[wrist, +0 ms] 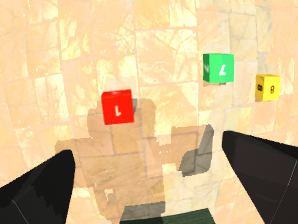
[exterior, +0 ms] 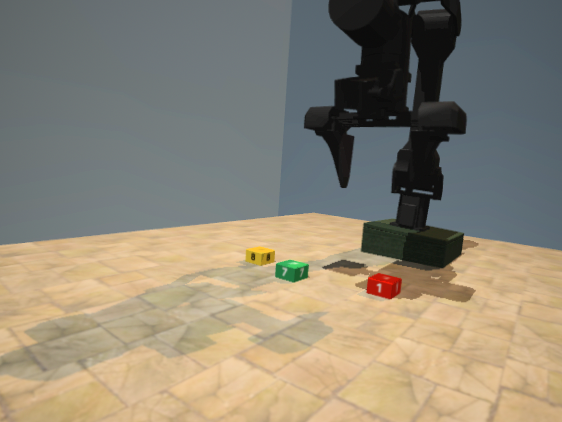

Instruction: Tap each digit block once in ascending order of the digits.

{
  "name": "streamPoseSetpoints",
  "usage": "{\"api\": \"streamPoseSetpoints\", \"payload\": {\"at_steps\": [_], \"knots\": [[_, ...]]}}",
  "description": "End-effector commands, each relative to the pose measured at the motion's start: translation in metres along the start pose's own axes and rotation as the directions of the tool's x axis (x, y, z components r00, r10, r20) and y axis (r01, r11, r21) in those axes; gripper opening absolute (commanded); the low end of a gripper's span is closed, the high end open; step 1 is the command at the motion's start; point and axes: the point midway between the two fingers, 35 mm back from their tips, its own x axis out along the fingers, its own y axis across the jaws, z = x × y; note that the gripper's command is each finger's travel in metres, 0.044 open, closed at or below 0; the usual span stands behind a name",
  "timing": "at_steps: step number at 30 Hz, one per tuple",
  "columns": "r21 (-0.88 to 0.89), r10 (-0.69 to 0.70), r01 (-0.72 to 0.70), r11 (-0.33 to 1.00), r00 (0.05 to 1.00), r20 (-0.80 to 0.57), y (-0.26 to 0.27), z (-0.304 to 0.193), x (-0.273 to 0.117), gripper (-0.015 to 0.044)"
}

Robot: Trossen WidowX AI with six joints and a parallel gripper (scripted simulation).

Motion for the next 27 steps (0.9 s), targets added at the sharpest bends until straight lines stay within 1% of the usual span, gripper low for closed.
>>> {"api": "streamPoseSetpoints", "payload": {"at_steps": [1,23,25,27], "knots": [[0.013,0.003,-0.003,1.0,1.0,-0.003,0.027,-0.013,0.001,0.04],[0.013,0.003,-0.003,1.0,1.0,-0.003,0.027,-0.013,0.001,0.04],[0.013,0.003,-0.003,1.0,1.0,-0.003,0.027,-0.011,0.012,0.0348],[0.013,0.003,-0.003,1.0,1.0,-0.003,0.028,-0.01,0.043,0.0295]]}}
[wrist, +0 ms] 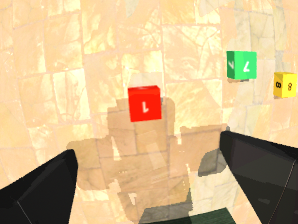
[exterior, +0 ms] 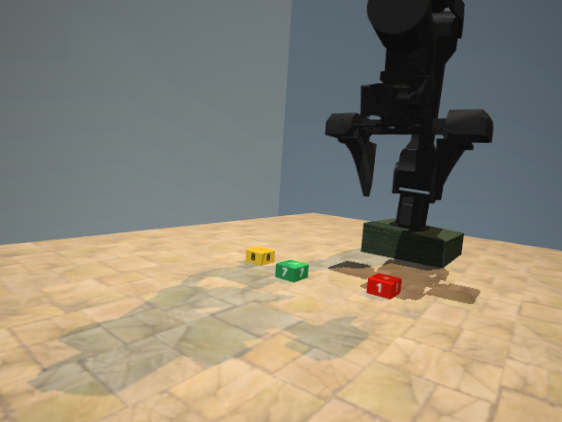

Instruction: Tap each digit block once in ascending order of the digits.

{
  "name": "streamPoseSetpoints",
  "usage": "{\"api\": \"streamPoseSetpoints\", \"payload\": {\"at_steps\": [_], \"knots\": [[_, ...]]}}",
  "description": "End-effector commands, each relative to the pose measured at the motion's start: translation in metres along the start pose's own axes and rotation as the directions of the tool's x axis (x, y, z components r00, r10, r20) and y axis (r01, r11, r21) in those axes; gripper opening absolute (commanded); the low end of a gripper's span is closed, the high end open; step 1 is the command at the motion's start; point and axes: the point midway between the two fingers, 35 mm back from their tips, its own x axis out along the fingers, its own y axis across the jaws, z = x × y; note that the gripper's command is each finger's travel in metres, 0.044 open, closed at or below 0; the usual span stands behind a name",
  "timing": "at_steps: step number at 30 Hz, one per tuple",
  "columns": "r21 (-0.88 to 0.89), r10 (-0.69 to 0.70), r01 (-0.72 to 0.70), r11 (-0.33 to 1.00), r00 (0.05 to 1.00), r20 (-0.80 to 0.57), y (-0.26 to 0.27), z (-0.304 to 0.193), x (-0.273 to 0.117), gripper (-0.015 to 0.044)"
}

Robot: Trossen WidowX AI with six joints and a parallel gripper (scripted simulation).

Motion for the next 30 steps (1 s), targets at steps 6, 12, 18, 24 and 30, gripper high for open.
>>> {"api": "streamPoseSetpoints", "payload": {"at_steps": [6,12,18,24,30], "knots": [[0.006,-0.003,0.003,1.0,1.0,-0.023,-0.001,-0.007,0.073,0.0138],[0.006,-0.003,0.003,1.0,1.0,-0.023,-0.001,-0.007,0.073,0.002],[0.006,-0.003,0.003,1.0,1.0,-0.023,-0.001,-0.007,0.073,0.002],[0.006,-0.003,0.003,1.0,1.0,-0.023,-0.001,-0.007,0.074,0.002],[0.006,-0.003,0.003,1.0,1.0,-0.023,-0.001,-0.007,0.084,0.002]]}}
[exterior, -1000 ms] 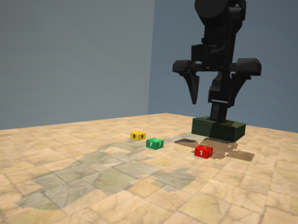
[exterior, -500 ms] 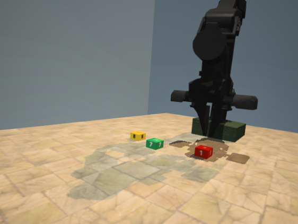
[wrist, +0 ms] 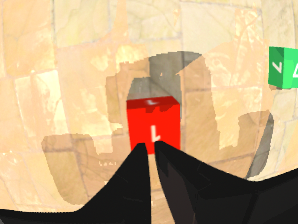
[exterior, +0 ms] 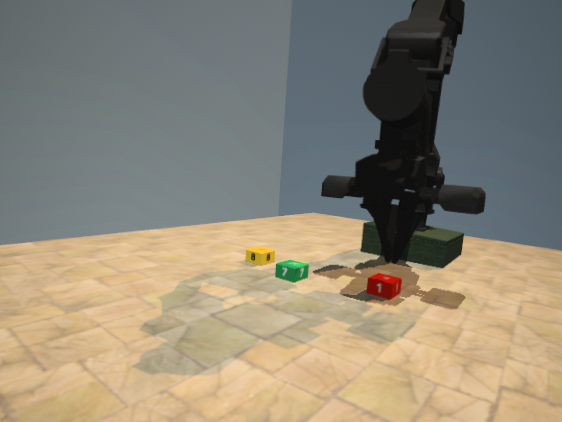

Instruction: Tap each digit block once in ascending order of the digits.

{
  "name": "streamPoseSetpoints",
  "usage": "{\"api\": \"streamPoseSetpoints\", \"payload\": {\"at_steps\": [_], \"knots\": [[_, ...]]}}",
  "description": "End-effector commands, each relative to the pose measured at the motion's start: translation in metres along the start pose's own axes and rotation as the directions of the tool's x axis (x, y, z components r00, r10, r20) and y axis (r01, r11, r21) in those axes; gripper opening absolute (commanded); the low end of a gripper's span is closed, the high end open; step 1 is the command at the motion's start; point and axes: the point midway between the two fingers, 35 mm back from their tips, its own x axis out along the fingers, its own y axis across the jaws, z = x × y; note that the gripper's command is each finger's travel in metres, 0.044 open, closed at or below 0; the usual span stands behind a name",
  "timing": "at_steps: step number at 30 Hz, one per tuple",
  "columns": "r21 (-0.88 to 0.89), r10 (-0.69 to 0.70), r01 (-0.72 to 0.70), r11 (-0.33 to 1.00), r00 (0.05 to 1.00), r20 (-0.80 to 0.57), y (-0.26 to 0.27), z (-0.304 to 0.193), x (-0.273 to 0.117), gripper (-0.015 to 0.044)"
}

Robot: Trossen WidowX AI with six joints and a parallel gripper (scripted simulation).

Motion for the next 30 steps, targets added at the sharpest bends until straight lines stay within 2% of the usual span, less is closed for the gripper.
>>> {"api": "streamPoseSetpoints", "payload": {"at_steps": [1,19,22,30], "knots": [[0.007,-0.001,0.001,1.0,1.0,-0.006,0.0,-0.002,0.008,0.002],[0.007,-0.001,0.001,1.0,1.0,-0.006,0.0,-0.003,0.026,0.002],[0.006,-0.001,0.001,1.0,1.0,-0.006,0.0,-0.002,0.0,0.002],[0.006,-0.001,0.001,1.0,1.0,-0.006,0.0,-0.001,-0.014,0.002]]}}
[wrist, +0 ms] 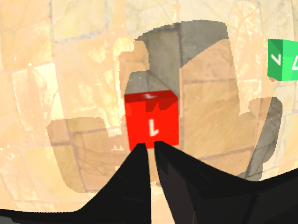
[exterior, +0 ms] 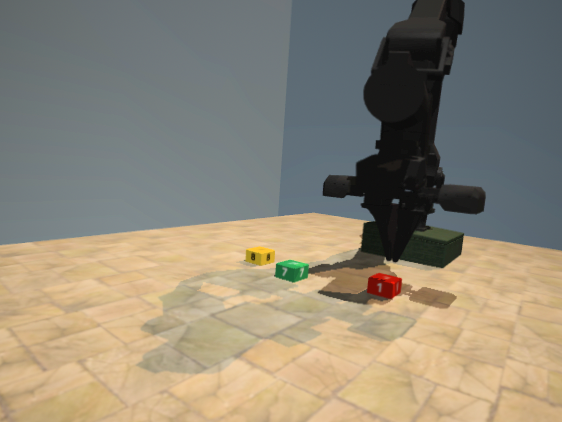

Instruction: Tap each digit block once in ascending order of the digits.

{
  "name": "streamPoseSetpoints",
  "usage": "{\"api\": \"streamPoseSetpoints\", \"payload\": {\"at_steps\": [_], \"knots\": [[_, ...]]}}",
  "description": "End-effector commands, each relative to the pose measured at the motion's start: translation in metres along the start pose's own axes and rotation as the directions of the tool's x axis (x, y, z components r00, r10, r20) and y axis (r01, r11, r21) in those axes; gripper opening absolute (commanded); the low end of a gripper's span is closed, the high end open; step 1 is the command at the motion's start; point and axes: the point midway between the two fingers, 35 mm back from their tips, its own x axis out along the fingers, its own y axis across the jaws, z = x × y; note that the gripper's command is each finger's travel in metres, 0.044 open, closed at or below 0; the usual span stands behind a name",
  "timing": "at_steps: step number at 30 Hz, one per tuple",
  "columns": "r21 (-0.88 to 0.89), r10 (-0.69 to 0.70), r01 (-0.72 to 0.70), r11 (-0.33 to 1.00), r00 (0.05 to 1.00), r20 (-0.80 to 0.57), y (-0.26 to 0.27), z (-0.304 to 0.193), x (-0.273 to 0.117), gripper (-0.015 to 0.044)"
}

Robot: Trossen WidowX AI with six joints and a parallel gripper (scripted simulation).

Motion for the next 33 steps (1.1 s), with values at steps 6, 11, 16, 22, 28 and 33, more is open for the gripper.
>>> {"api": "streamPoseSetpoints", "payload": {"at_steps": [6,11,16,22,28,33], "knots": [[0.001,0.002,-0.002,1.0,1.0,0.009,0.0,0.002,-0.084,0.002],[0.001,0.002,-0.002,1.0,1.0,0.009,0.0,0.002,-0.084,0.002],[0.001,-0.003,0.003,1.0,1.0,0.011,-0.044,0.018,-0.085,0.002],[0.001,-0.008,0.008,1.0,1.0,0.011,-0.12,0.029,-0.085,0.002],[0.001,-0.009,0.009,1.0,1.0,0.011,-0.122,0.029,-0.085,0.002],[0.001,-0.008,0.008,1.0,1.0,0.011,-0.123,0.033,-0.044,0.002]]}}
